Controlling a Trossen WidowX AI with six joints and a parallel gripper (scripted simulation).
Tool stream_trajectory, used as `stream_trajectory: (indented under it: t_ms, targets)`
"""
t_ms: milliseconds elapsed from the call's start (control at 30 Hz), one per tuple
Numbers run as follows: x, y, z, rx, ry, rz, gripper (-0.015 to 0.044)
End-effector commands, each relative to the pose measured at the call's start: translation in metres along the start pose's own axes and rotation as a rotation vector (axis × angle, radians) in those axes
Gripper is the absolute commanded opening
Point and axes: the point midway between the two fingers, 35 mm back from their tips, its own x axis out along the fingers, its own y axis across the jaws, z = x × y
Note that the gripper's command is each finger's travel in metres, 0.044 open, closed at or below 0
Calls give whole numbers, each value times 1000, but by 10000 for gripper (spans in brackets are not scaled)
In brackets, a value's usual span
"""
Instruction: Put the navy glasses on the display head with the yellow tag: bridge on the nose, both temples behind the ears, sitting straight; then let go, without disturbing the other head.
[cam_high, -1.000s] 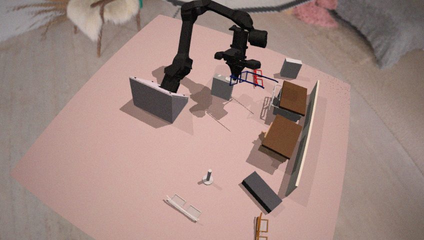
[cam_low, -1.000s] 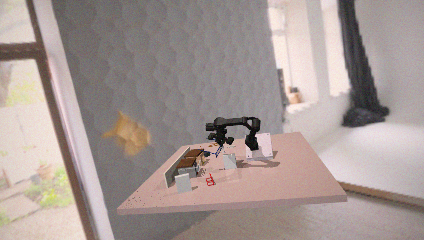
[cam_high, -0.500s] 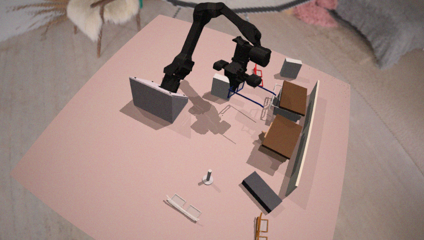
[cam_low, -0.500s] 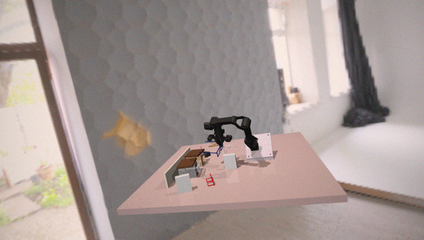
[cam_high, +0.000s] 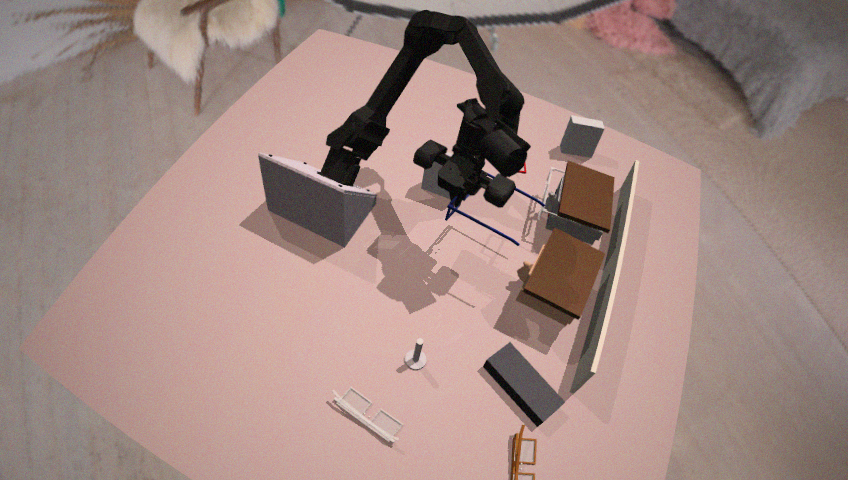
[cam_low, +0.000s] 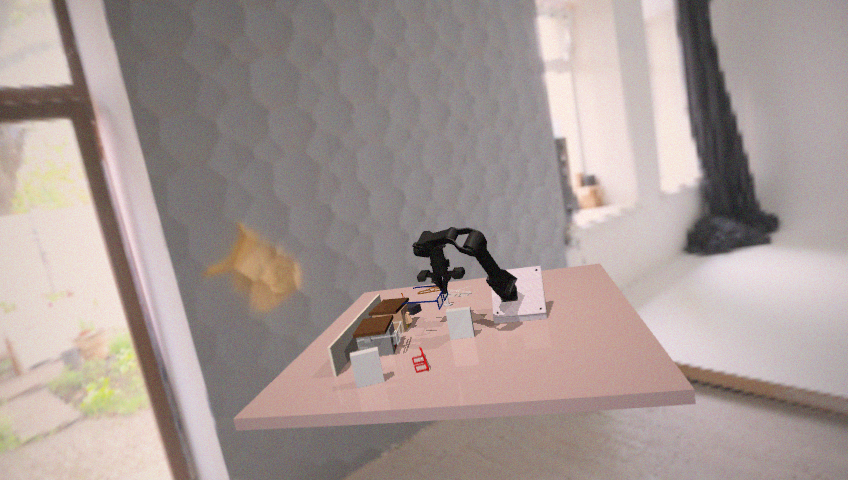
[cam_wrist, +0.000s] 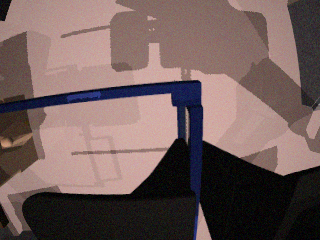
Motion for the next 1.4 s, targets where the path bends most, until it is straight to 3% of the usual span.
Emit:
stream_trajectory:
  t_ms: [0,433,1367]
  targets:
    - [6,1,13,-18,51,-9,0]
    - [21,0,32,-51,163,-5,0]
    - [54,1,27,-52,153,-4,0]
